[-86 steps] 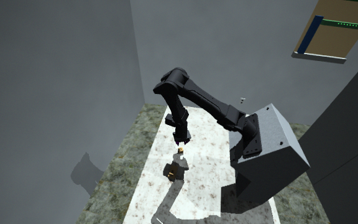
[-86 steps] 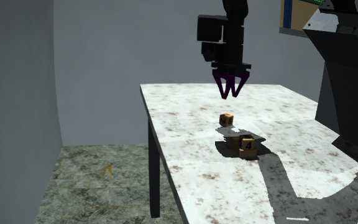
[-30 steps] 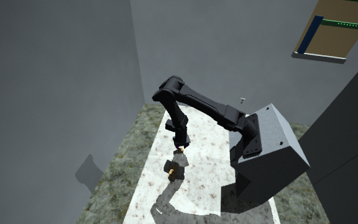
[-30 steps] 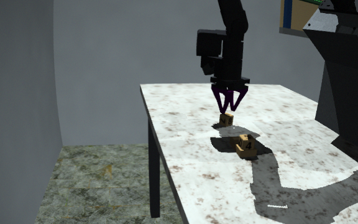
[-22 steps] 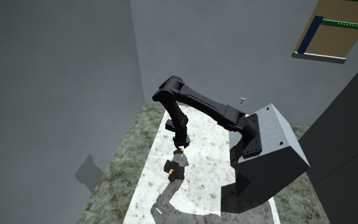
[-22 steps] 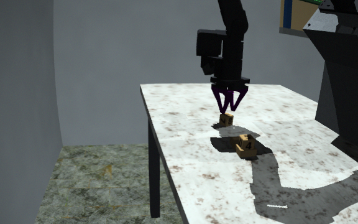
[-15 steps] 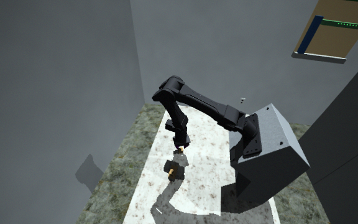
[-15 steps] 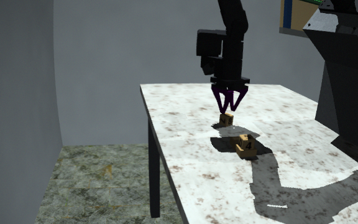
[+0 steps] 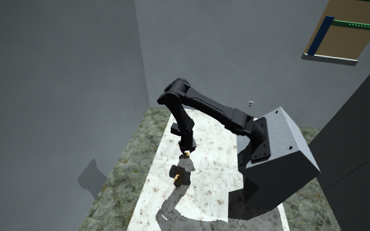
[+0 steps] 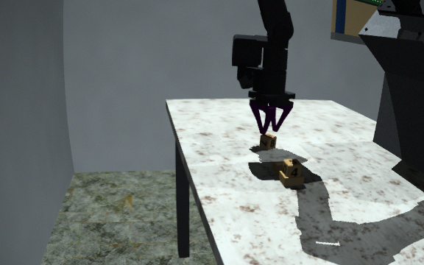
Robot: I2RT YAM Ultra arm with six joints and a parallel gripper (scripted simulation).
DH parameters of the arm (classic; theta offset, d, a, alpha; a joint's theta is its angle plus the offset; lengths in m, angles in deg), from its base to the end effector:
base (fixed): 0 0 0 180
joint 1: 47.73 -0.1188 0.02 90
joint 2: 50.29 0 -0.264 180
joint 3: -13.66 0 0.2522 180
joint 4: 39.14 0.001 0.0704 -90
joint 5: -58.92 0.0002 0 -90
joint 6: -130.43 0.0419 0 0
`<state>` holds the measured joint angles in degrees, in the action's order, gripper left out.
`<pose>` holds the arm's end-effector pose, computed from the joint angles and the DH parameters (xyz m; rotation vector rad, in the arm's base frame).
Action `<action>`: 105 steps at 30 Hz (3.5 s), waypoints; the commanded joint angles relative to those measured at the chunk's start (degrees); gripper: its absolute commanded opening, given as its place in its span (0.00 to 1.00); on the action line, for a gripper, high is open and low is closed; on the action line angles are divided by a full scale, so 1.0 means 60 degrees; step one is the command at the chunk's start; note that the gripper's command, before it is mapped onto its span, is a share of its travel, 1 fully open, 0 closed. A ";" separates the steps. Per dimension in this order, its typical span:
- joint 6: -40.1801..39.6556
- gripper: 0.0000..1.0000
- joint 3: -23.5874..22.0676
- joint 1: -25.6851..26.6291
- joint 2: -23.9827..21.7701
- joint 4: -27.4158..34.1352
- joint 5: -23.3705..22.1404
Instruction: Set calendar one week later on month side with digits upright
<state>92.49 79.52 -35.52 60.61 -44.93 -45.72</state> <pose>0.3721 -0.0687 0.1166 1.1094 2.0308 0.6523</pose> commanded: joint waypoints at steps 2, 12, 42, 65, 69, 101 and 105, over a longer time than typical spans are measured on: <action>-0.0007 0.45 0.0010 0.0042 -0.0049 -0.0010 0.0072; -0.0020 0.45 0.0039 0.0063 -0.0044 0.0018 0.0056; -0.0020 0.45 0.0039 0.0063 -0.0044 0.0018 0.0056; -0.0018 0.45 -0.0024 0.0059 -0.0039 -0.0050 0.0059; -0.0018 0.45 -0.0024 0.0059 -0.0039 -0.0050 0.0059; -0.0051 0.45 -0.0209 0.0110 -0.0325 0.0060 0.0019; -0.0079 0.45 -0.0352 0.0153 -0.0557 0.0154 -0.0014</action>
<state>92.20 77.86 -35.00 58.24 -44.65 -45.76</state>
